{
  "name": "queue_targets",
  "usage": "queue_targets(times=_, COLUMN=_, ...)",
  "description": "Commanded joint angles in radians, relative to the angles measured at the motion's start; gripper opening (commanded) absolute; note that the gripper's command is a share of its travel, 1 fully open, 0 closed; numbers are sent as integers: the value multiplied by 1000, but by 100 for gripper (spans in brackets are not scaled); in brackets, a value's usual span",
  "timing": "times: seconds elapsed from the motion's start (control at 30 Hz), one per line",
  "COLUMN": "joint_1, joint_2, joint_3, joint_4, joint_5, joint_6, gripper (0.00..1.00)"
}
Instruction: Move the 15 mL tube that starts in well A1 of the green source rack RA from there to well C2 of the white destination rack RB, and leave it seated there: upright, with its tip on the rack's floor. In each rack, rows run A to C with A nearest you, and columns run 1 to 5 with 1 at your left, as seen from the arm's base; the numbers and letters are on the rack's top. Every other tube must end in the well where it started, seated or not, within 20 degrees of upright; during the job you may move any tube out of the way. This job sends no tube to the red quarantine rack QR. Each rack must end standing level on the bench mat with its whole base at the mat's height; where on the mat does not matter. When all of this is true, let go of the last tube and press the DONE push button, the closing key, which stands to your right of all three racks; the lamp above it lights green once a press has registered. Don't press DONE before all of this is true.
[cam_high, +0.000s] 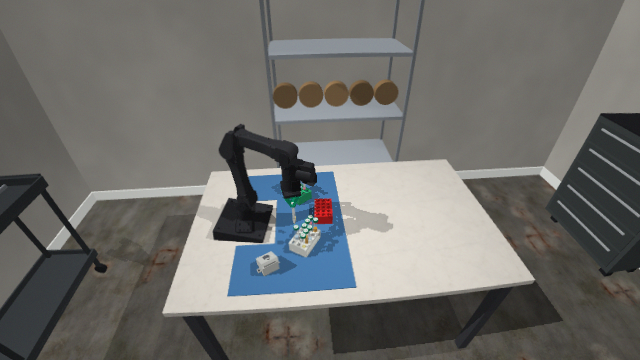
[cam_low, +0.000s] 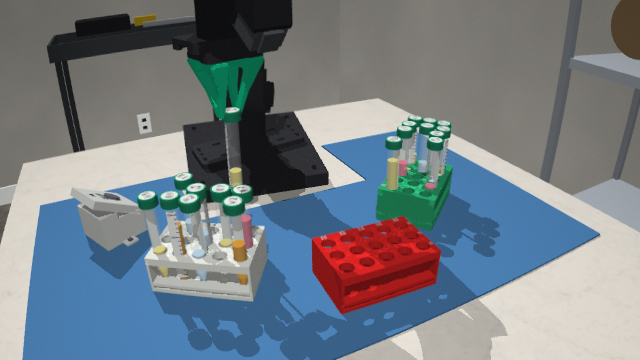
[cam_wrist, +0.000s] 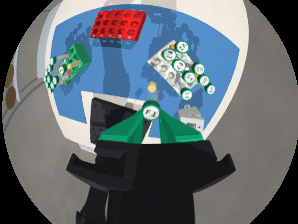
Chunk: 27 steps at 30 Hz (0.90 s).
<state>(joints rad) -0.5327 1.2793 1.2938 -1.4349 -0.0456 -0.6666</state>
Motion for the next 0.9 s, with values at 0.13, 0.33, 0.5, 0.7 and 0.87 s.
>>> queue_targets(times=0.13, joint_1=88, joint_2=-5, joint_3=11, joint_4=1, joint_5=13, joint_6=91, gripper=0)
queue_targets(times=0.33, joint_1=186, joint_2=8, joint_3=25, joint_4=4, joint_5=28, joint_6=189, gripper=0)
queue_targets(times=0.5, joint_1=250, joint_2=20, joint_3=37, joint_4=5, joint_5=39, joint_6=251, gripper=0)
queue_targets(times=0.7, joint_1=326, joint_2=40, joint_3=55, joint_4=7, joint_5=51, joint_6=326, gripper=0)
queue_targets(times=0.87, joint_1=398, joint_2=65, joint_3=77, joint_4=9, joint_5=63, joint_6=398, gripper=0)
